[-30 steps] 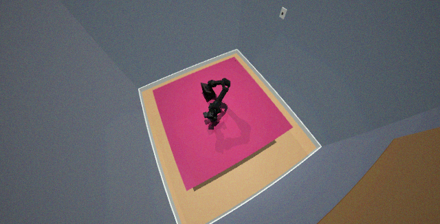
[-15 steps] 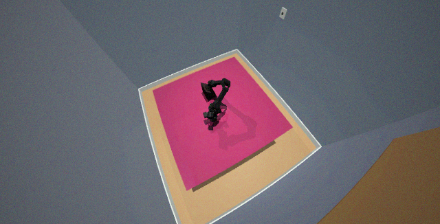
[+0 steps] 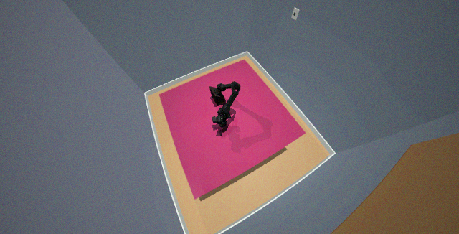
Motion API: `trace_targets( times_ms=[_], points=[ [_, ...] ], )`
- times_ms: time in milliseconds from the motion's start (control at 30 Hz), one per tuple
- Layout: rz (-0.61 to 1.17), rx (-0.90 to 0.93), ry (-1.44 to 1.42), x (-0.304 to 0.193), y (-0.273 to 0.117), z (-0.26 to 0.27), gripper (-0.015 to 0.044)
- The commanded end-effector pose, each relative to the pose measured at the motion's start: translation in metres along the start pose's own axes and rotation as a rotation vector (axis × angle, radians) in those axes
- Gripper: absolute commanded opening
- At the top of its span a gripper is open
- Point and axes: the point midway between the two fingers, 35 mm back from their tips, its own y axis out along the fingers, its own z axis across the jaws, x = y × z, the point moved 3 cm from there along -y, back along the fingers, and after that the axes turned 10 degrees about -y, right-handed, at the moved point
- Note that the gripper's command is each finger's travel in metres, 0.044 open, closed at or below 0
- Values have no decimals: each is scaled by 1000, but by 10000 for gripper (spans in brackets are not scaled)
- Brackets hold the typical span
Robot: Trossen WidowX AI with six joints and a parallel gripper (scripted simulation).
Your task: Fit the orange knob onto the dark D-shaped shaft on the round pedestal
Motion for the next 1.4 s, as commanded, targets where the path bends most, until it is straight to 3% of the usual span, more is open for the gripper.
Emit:
trace_targets(
  times_ms=[0, 867, 1133, 1367],
  points=[
    [0, -1, 97, 1, 0, 0, 0],
    [0, -1, 156, 1, -1, 0, 0],
    [0, -1, 358, 2, 1, -1, 0],
    [0, -1, 365, 0, 3, -1, 0]
  ],
)
